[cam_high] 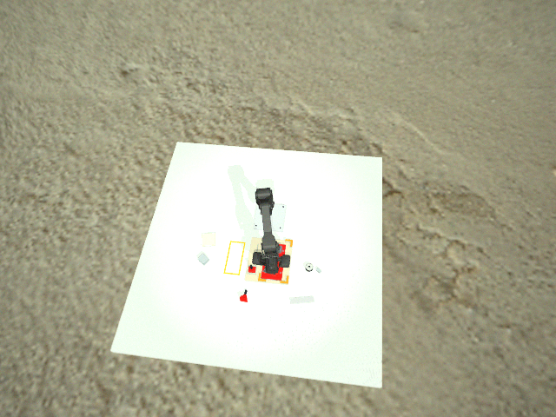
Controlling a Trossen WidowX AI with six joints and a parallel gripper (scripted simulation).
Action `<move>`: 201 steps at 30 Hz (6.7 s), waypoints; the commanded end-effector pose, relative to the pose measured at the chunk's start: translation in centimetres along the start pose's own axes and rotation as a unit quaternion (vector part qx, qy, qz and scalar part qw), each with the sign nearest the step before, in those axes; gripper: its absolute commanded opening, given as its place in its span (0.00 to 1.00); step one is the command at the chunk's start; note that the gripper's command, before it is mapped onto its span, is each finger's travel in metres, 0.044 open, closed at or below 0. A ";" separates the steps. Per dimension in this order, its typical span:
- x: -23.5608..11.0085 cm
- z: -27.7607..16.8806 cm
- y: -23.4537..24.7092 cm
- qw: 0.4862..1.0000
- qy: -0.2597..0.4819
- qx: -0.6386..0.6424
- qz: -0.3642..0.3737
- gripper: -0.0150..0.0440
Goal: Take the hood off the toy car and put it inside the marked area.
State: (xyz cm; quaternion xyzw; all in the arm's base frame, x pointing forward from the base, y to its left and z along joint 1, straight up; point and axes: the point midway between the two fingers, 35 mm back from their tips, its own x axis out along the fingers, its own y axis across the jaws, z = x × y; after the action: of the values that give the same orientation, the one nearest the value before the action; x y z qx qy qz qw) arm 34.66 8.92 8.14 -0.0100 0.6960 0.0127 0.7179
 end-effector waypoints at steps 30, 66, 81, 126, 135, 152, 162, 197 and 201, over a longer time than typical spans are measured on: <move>-4.7 0.1 -0.5 1.000 -0.001 0.000 0.000 0.25; -5.1 -0.9 -12.6 1.000 -0.001 0.000 -0.005 0.25; -5.3 -2.5 -17.3 1.000 0.000 0.000 -0.007 0.25; -4.0 -4.6 -21.5 1.000 0.000 0.000 -0.009 0.25; -3.5 -4.5 -21.5 1.000 0.000 0.000 -0.009 0.25; -2.6 -4.5 -21.6 1.000 0.000 0.000 -0.009 0.25; -2.0 -4.5 -21.6 1.000 0.000 0.000 -0.009 0.25; 0.0 -4.5 -21.6 1.000 0.000 0.000 -0.009 0.25; 0.2 -4.6 -21.6 1.000 0.000 0.000 -0.009 0.25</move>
State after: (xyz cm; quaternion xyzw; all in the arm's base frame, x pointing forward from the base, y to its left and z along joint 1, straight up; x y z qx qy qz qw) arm 30.85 -12.84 8.02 -0.0161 0.6960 0.0040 0.7178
